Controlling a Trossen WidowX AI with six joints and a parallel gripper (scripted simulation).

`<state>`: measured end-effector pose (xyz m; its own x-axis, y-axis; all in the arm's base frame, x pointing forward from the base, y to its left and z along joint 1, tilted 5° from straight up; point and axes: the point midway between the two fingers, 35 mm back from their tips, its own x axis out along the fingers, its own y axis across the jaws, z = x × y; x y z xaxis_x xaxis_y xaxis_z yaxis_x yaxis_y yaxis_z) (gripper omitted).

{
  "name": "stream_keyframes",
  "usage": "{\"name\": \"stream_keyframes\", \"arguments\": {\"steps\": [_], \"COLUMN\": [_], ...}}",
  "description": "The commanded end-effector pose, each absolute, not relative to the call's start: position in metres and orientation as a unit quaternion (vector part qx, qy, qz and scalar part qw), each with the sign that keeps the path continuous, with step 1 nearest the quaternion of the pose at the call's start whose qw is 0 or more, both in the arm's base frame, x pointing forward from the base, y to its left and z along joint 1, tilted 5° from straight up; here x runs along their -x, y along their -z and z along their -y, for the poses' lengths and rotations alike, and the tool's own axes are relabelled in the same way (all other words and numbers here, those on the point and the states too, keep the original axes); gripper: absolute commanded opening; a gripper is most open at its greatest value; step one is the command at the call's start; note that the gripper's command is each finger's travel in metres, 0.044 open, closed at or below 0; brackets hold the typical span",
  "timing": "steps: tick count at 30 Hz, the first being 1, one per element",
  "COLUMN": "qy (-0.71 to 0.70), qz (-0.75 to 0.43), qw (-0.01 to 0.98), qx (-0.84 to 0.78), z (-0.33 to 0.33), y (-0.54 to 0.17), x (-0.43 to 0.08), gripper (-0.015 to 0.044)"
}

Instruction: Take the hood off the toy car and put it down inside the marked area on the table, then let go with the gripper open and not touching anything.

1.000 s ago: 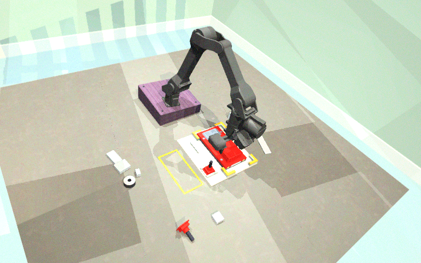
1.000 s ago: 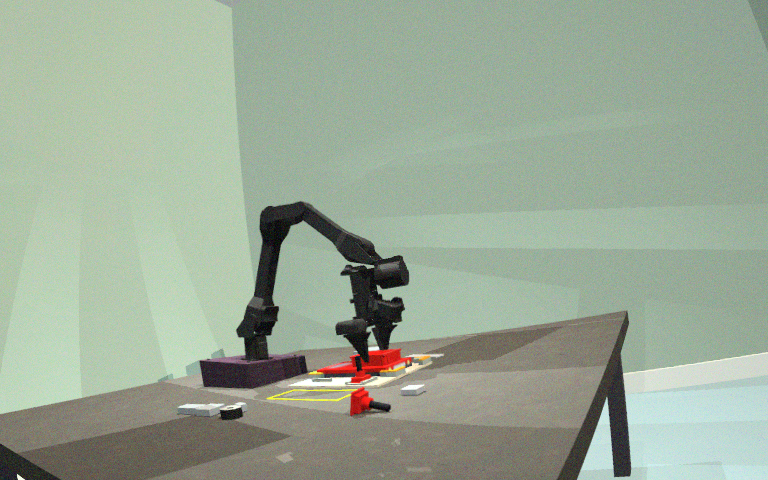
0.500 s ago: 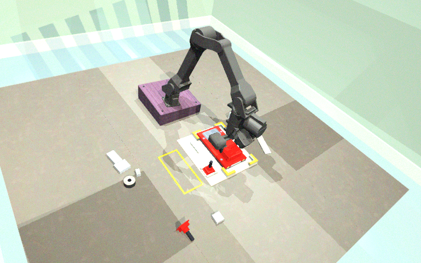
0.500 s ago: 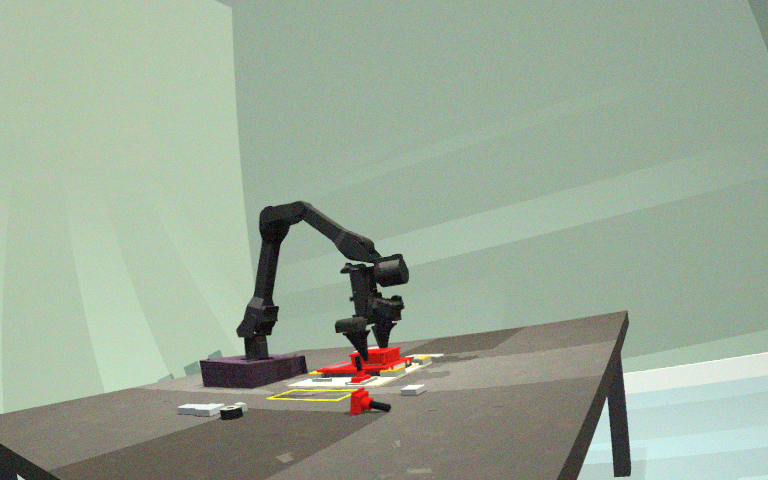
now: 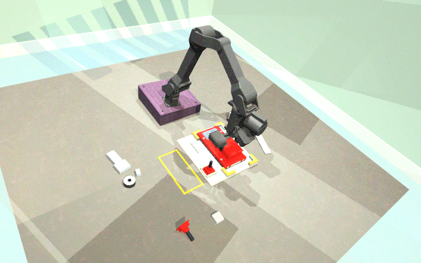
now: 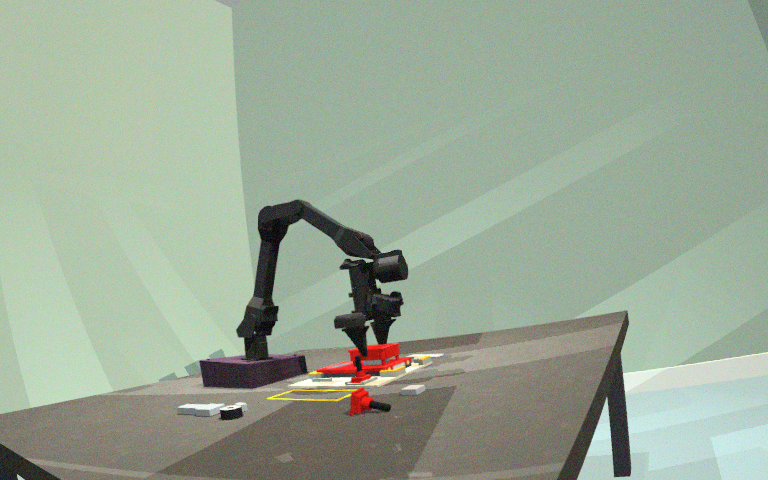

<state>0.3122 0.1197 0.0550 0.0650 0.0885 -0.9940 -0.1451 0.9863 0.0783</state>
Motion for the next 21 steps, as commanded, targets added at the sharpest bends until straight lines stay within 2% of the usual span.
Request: {"name": "stream_keyframes", "arguments": {"steps": [1, 21], "qy": [-0.082, -0.081], "qz": [-0.677, -0.677], "qw": [0.732, 0.731], "qx": [0.021, 0.021], "z": [-0.120, -0.118], "y": [-0.060, -0.083], "x": [-0.313, -0.312], "gripper": [0.0000, 0.0000]}}
